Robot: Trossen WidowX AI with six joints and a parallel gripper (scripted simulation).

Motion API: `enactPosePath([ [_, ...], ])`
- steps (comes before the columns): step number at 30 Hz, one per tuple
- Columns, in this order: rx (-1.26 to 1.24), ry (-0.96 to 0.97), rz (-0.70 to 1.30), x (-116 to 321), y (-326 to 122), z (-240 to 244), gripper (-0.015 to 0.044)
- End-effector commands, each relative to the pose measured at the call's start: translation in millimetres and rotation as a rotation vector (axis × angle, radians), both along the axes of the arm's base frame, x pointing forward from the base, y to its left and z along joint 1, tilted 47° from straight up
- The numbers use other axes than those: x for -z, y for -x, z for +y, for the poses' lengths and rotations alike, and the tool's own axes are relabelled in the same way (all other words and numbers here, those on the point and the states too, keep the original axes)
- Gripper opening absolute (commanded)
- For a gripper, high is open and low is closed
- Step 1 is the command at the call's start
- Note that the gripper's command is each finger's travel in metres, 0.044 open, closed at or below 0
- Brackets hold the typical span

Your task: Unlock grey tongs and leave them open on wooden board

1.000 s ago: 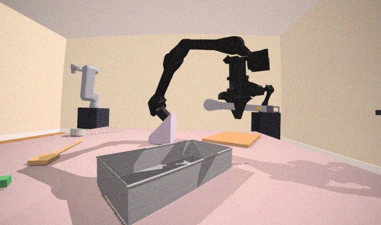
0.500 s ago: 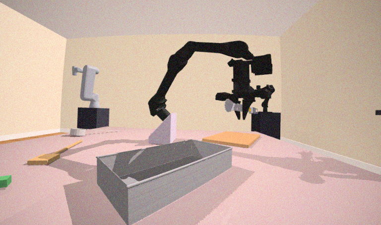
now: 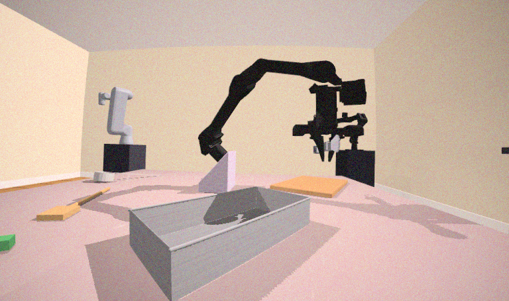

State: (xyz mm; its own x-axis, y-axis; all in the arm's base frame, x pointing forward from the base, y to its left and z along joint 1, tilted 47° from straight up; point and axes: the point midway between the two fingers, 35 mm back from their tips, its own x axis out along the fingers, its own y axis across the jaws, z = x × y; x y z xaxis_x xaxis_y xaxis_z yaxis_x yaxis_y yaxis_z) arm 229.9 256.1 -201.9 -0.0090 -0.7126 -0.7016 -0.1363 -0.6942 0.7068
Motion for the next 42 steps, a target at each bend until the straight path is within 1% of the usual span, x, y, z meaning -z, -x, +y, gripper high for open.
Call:
enactPosePath([
  [1,-0.101,-0.013,0.096,4,5,7,-0.0150],
  [8,-0.267,-0.011,0.262,10,15,10,-0.0150],
  [13,-0.277,-0.011,0.272,11,17,11,-0.0150],
  [18,-0.257,-0.024,0.249,13,37,21,-0.0150],
  [30,-0.191,-0.073,0.194,23,122,55,-0.0150],
  [42,-0.117,-0.095,0.156,29,212,67,-0.0150],
])
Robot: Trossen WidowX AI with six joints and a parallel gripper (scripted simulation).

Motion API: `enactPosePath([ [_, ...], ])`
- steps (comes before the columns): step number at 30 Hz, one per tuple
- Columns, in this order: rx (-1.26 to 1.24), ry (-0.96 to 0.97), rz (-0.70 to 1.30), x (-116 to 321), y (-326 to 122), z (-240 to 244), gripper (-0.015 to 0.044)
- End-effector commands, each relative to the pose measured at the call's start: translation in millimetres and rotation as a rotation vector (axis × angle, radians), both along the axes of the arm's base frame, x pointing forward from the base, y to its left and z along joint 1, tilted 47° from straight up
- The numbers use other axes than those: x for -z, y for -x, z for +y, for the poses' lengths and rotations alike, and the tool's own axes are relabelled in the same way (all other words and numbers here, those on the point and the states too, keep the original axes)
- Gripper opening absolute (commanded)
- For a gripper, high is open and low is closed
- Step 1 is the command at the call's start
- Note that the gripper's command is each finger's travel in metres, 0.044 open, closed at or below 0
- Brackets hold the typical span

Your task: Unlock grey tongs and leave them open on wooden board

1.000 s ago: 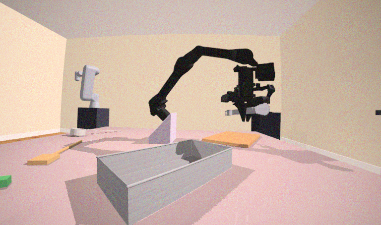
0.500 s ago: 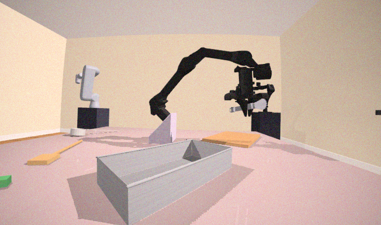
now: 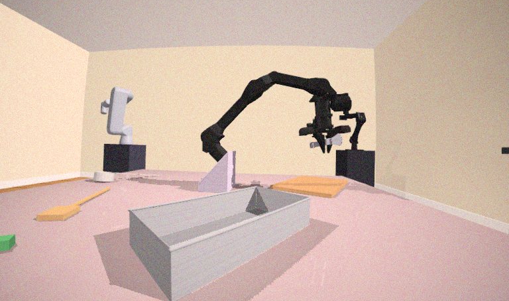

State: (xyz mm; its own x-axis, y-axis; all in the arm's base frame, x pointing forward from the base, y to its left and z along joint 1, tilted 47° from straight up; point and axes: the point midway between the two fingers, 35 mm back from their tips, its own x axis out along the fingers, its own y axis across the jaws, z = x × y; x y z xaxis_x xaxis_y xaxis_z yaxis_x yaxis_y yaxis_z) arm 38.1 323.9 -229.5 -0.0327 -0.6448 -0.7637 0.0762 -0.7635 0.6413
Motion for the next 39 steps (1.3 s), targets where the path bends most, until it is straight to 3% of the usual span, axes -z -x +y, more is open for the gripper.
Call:
enactPosePath([
  [1,0.030,0.002,-0.008,2,28,0,-0.0150],
  [17,0.122,0.026,-0.044,5,136,-16,-0.0150],
  [26,0.150,0.036,-0.013,6,136,-17,-0.0150],
  [39,0.518,0.080,0.390,-1,124,-14,-0.0150],
])
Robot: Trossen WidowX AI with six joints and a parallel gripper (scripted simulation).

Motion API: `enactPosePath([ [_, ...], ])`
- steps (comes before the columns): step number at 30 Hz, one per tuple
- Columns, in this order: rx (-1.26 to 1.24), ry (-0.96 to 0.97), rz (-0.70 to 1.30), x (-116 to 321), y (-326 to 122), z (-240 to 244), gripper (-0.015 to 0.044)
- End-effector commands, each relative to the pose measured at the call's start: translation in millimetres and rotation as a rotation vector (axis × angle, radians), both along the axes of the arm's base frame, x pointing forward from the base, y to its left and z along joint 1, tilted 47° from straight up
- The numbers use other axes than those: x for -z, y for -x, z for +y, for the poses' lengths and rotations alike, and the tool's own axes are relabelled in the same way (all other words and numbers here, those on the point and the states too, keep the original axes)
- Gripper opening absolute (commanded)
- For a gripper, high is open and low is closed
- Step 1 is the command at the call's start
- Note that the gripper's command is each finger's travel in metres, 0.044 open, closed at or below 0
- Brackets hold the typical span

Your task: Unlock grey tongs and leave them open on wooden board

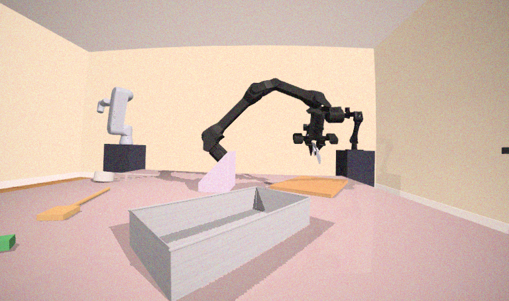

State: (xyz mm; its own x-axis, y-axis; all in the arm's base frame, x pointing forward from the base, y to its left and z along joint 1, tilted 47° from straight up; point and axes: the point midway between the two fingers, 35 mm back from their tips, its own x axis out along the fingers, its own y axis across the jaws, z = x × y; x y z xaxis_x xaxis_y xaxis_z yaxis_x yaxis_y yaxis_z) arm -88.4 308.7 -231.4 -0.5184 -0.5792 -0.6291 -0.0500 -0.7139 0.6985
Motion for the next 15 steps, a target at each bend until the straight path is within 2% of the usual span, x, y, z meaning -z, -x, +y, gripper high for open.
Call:
enactPosePath([
  [1,0.119,-0.012,0.119,-4,-4,3,-0.0150],
  [10,0.417,-0.092,0.376,-19,-24,18,-0.0150],
  [15,0.440,-0.100,0.394,-21,-26,20,-0.0150],
])
